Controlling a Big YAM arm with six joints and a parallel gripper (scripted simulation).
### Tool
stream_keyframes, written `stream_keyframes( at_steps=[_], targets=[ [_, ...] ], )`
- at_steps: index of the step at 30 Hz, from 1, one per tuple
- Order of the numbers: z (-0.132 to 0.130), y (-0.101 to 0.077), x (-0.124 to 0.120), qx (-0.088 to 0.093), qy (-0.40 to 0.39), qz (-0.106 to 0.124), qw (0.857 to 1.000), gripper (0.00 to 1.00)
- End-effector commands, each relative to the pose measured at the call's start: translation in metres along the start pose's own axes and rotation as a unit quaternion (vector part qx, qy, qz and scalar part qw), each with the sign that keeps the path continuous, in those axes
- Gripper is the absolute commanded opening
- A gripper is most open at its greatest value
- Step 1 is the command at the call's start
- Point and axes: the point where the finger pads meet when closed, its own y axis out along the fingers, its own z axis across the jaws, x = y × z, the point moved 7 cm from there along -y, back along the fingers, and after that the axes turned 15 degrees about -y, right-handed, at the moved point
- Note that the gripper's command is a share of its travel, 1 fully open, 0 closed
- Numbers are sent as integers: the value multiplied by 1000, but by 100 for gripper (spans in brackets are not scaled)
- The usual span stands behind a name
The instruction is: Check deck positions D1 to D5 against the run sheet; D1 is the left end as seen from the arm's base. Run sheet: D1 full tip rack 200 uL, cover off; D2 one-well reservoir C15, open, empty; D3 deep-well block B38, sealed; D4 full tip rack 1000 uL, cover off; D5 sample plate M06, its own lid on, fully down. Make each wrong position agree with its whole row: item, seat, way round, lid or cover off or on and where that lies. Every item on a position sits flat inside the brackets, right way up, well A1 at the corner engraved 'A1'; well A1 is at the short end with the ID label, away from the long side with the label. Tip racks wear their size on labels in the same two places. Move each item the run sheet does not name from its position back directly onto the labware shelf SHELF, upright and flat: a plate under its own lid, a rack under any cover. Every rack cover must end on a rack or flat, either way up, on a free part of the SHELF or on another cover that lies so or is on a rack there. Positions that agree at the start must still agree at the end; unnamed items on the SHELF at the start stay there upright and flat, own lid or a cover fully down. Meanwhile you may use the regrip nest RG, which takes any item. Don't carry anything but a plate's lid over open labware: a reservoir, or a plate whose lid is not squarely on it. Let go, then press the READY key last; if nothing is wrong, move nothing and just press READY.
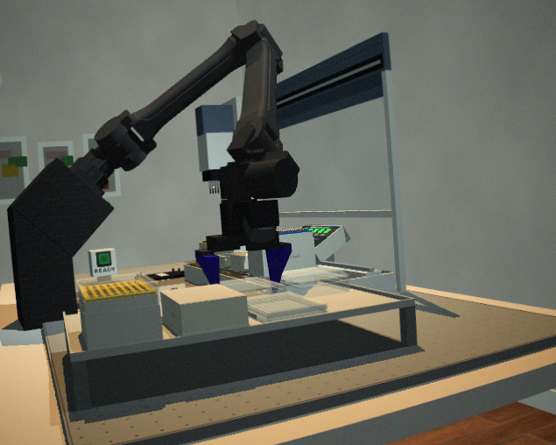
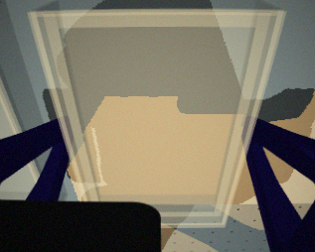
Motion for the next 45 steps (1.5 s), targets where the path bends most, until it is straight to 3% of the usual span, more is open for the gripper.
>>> stream_keyframes(
  at_steps=[1,9,11,18,22,26,29,34,37,40,45],
  targets=[
    [1,-9,9,0,-2,-14,1000,100],
    [1,-9,9,0,-2,-14,1000,100],
    [-3,-24,7,-1,8,-19,1000,100],
    [5,-29,3,1,-5,-12,1000,100],
    [-7,-38,4,-1,6,-14,1000,100],
    [5,-37,2,1,-6,-10,1000,100],
    [-2,-51,5,0,2,-19,1000,100],
    [-2,-59,5,-1,2,-19,1000,100],
    [0,-53,1,0,0,-7,1000,100],
    [-2,-69,5,-1,1,-19,1000,100],
    [1,-73,7,0,-3,-19,1000,100]
  ],
)
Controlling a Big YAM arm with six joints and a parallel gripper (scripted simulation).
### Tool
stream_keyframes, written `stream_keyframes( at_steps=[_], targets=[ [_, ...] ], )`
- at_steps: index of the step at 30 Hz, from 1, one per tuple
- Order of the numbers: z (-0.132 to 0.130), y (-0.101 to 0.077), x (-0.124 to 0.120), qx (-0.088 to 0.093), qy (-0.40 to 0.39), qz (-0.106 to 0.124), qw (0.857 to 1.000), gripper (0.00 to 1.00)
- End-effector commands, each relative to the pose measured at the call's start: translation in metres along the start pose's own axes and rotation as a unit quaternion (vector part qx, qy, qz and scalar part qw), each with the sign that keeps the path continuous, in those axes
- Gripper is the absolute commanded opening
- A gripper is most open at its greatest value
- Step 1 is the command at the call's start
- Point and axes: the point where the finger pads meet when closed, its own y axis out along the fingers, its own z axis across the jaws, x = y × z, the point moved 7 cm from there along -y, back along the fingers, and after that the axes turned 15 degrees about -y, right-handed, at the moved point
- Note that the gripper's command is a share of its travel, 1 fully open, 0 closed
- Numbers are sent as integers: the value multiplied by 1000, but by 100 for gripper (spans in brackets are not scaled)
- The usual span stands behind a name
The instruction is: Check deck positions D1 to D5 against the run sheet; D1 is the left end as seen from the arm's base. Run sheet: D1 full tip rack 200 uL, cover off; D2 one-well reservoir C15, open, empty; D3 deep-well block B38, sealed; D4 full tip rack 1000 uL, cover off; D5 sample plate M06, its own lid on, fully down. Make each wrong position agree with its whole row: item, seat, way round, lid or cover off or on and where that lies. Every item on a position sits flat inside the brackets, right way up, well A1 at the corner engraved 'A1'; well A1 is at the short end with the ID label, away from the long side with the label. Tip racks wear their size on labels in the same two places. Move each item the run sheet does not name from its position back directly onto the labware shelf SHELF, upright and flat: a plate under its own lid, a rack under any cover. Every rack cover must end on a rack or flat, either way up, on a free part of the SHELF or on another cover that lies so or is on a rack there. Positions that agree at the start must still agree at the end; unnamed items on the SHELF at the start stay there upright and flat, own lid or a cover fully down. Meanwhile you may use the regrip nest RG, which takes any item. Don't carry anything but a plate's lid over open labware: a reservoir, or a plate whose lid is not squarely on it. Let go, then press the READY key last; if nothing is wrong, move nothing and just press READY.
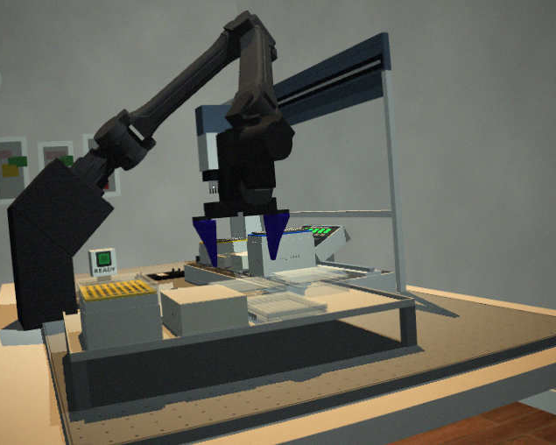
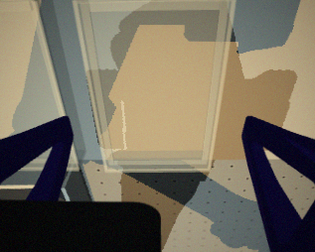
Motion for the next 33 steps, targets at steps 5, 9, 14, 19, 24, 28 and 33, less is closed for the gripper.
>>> stream_keyframes(
  at_steps=[5,9,14,19,24,28,33],
  targets=[
    [1,-29,9,1,-9,-16,1000,100],
    [8,-39,14,1,-18,-20,1000,100],
    [8,-45,16,1,-18,-22,1000,100],
    [6,-56,17,1,-17,-25,1000,100],
    [8,-53,14,2,-19,-13,1000,100],
    [6,-71,16,0,-17,-25,1000,100],
    [7,-60,13,1,-17,-8,1000,100]
  ],
)
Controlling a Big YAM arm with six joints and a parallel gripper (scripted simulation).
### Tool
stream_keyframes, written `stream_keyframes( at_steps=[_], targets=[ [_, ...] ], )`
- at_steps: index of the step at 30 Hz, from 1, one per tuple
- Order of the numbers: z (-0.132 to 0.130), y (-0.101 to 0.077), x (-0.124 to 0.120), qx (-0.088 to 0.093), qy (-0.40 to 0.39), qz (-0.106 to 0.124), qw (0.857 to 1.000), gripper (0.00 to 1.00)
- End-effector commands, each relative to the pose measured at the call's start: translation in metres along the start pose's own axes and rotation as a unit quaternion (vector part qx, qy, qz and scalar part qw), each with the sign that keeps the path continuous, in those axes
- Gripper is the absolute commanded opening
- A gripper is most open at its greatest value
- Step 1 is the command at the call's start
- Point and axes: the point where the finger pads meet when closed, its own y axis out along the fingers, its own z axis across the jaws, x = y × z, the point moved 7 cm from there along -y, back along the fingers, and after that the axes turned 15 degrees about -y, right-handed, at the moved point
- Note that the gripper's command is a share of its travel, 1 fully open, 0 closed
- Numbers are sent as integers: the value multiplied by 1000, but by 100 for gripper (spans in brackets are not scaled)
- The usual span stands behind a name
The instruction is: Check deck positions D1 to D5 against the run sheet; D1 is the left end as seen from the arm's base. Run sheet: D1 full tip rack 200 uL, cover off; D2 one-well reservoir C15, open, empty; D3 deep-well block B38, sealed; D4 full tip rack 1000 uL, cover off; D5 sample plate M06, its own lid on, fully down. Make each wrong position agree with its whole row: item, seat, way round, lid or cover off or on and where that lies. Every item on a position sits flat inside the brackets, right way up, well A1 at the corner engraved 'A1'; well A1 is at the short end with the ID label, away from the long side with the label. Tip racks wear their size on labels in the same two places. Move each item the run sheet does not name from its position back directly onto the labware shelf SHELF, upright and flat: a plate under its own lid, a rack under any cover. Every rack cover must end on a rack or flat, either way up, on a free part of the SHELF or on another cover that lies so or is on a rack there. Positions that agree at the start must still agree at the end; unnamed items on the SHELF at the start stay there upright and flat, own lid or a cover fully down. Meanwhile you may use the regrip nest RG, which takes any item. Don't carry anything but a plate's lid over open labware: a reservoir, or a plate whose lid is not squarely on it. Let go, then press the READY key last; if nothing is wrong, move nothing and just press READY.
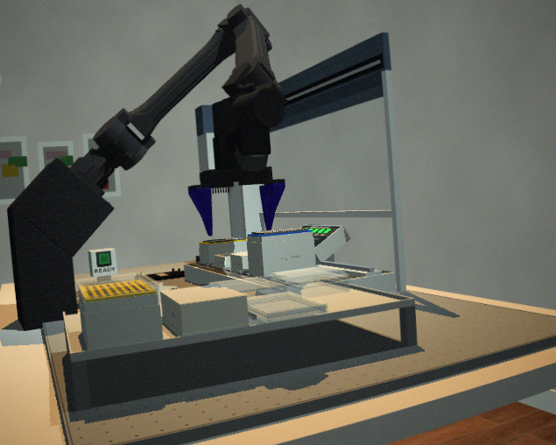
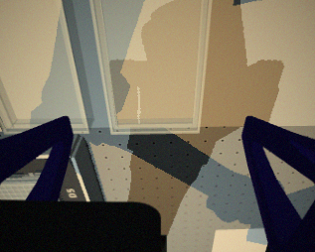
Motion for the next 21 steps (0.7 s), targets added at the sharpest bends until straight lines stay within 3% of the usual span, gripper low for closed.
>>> stream_keyframes(
  at_steps=[1,2,9,13,15,16,21],
  targets=[
    [9,-20,17,1,-21,-17,1000,100],
    [7,-32,18,0,-20,-27,999,100],
    [10,-33,16,1,-22,-17,1000,100],
    [8,-50,18,0,-21,-27,999,100],
    [8,-50,18,0,-21,-27,999,100],
    [8,-25,14,2,-20,-3,1000,100],
    [5,-33,10,0,-13,-12,1000,100]
  ],
)
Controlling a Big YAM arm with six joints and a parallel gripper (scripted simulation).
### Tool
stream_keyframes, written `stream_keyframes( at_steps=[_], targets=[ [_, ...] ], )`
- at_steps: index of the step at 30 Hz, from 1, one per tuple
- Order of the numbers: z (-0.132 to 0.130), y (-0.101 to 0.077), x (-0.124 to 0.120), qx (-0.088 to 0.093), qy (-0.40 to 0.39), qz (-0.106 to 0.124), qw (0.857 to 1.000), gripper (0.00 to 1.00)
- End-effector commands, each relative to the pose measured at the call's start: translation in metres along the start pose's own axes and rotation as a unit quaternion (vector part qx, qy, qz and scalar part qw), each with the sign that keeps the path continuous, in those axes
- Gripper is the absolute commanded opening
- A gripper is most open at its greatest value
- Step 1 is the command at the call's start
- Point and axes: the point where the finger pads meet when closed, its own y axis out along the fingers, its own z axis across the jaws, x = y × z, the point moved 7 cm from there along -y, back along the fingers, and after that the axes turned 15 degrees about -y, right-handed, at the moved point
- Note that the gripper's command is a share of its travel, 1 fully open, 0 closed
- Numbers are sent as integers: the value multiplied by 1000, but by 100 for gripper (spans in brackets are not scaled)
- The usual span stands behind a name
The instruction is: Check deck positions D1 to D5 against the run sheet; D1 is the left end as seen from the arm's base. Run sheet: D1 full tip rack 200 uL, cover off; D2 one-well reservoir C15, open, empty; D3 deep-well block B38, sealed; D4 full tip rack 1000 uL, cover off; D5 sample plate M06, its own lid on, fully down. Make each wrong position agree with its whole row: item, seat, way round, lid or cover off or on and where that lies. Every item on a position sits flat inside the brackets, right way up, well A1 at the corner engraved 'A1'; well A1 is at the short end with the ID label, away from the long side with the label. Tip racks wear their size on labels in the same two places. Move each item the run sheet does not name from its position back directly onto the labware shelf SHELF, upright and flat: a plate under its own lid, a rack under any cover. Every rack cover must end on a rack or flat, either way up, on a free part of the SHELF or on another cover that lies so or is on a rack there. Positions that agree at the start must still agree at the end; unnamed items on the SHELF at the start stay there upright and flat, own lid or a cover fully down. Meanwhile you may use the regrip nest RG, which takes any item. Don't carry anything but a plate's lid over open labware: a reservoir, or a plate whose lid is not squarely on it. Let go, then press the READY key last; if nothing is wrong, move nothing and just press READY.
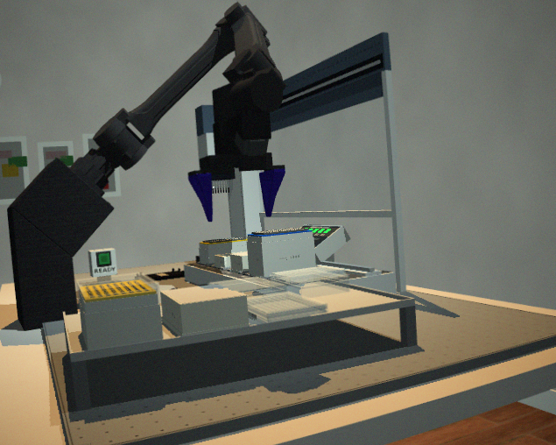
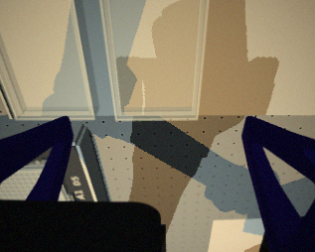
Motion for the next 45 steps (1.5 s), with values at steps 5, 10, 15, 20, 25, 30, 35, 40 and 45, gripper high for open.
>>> stream_keyframes(
  at_steps=[5,10,15,20,25,30,35,40,45],
  targets=[
    [3,-11,10,0,-10,-13,1000,100],
    [3,-11,10,0,-10,-13,1000,100],
    [3,-11,10,0,-10,-13,1000,100],
    [3,-11,10,0,-10,-13,1000,100],
    [3,-11,10,0,-10,-13,1000,100],
    [3,-11,10,0,-10,-13,1000,100],
    [32,-18,16,1,-51,-15,999,0],
    [19,-23,18,-2,-82,-18,996,0],
    [15,-19,18,-2,-107,-14,994,0]
  ],
)
